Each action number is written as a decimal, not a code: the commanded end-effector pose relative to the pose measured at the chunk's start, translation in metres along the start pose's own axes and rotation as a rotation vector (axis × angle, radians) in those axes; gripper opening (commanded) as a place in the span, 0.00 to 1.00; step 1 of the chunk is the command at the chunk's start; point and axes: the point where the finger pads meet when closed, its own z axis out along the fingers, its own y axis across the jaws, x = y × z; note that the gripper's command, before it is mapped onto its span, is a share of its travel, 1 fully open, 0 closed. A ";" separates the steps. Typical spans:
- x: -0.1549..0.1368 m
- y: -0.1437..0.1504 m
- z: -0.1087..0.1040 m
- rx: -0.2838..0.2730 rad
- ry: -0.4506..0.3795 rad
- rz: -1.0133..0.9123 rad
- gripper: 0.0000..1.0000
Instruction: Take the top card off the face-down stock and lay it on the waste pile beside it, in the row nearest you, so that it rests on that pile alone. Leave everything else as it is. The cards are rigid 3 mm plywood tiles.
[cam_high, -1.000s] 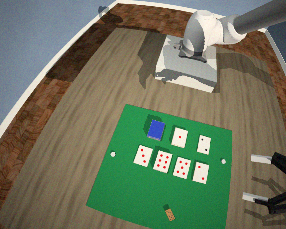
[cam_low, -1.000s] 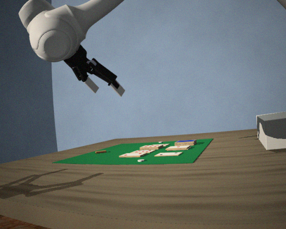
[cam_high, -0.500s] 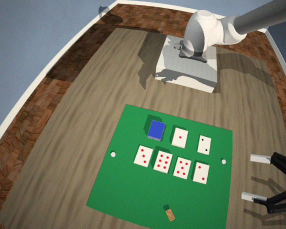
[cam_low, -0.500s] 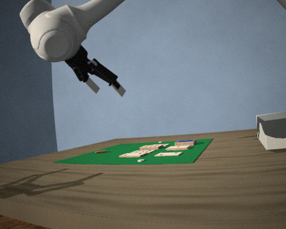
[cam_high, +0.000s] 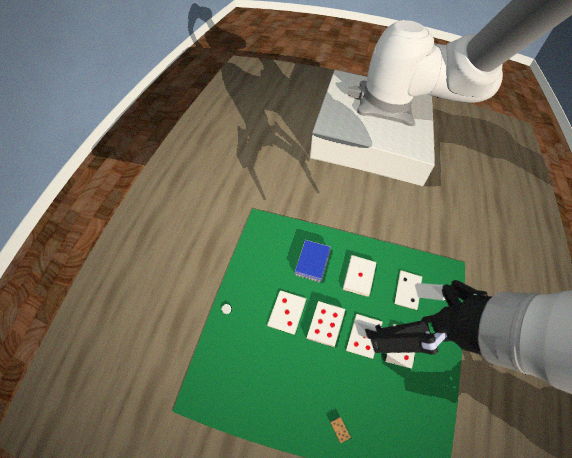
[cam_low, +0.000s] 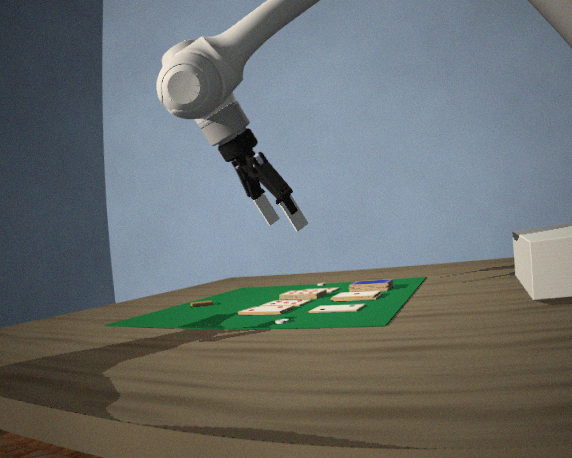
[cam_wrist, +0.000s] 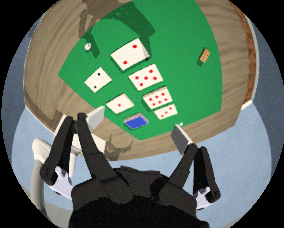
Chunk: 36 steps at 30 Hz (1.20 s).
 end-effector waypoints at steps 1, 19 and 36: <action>-0.037 0.015 0.054 0.108 0.151 0.152 1.00; -0.147 0.021 0.162 0.331 0.456 0.732 1.00; -0.148 0.021 0.162 0.332 0.458 0.739 1.00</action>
